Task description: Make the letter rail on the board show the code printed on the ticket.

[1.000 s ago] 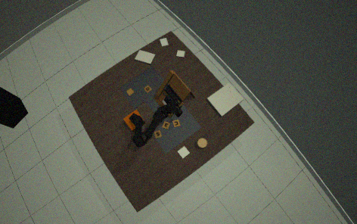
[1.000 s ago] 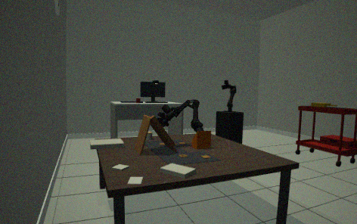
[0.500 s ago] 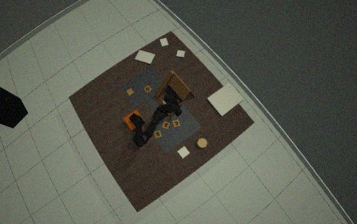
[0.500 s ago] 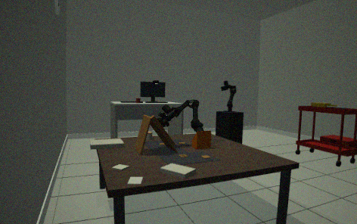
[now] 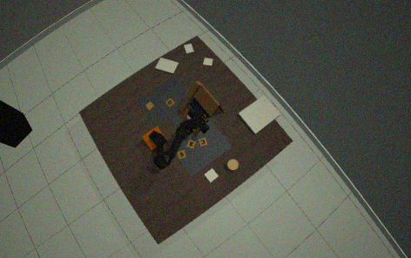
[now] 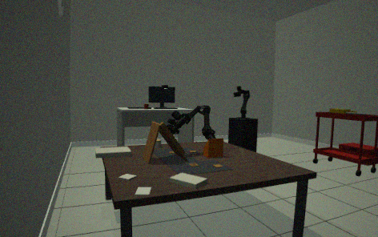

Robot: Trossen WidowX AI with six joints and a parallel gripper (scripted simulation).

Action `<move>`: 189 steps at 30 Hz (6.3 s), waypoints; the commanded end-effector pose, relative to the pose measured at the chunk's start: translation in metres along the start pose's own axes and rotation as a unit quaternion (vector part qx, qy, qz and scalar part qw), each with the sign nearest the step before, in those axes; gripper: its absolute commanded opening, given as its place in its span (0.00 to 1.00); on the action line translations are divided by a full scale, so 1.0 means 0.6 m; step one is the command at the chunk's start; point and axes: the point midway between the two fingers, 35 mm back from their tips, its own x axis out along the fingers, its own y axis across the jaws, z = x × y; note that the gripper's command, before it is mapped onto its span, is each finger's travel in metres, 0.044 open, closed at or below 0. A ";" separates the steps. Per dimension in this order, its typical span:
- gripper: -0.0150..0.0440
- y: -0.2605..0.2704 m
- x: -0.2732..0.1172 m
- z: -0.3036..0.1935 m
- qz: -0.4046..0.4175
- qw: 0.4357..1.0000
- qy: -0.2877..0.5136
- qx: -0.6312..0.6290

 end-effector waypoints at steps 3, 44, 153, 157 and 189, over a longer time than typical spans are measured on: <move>0.25 0.008 0.001 -0.001 0.000 1.000 0.002 0.002; 0.25 0.062 0.003 -0.005 0.000 1.000 0.002 0.002; 0.25 0.182 0.002 -0.002 0.001 1.000 0.002 0.004; 0.25 0.186 0.002 -0.002 0.001 1.000 0.002 0.004; 0.25 0.215 0.002 -0.001 0.001 1.000 0.002 0.004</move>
